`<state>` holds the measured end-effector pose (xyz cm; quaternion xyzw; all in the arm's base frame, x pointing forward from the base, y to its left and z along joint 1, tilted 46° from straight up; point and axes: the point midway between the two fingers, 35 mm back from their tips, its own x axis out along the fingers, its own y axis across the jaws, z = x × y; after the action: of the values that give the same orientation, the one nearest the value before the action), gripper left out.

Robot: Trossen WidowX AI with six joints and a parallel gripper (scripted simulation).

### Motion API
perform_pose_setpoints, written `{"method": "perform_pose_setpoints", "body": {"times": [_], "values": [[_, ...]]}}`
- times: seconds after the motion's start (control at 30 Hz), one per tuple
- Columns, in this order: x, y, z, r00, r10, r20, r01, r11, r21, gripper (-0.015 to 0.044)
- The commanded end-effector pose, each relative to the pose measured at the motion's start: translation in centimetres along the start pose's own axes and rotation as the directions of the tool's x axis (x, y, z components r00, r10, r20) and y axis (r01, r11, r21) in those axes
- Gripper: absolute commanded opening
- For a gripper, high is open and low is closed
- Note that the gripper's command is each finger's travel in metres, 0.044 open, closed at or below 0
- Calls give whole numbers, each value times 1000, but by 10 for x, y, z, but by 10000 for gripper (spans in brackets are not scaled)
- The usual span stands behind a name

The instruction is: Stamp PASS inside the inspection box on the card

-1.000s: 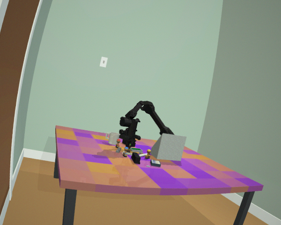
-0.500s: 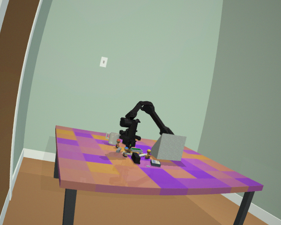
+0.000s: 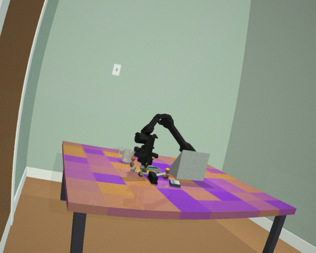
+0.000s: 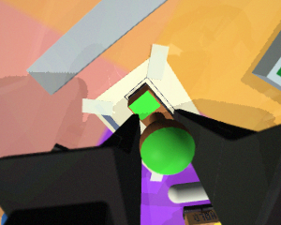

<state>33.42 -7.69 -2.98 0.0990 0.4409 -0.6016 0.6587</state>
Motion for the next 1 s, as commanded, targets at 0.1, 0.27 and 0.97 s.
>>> {"method": "perform_pose_setpoints", "body": {"times": [0.1, 0.27, 0.97], "values": [[3, -1, -1, 1000, -5, 4, 5, 1000, -7, 0], [4, -1, -1, 1000, -5, 4, 5, 1000, -7, 0], [5, -1, -1, 1000, -5, 4, 5, 1000, -7, 0]]}}
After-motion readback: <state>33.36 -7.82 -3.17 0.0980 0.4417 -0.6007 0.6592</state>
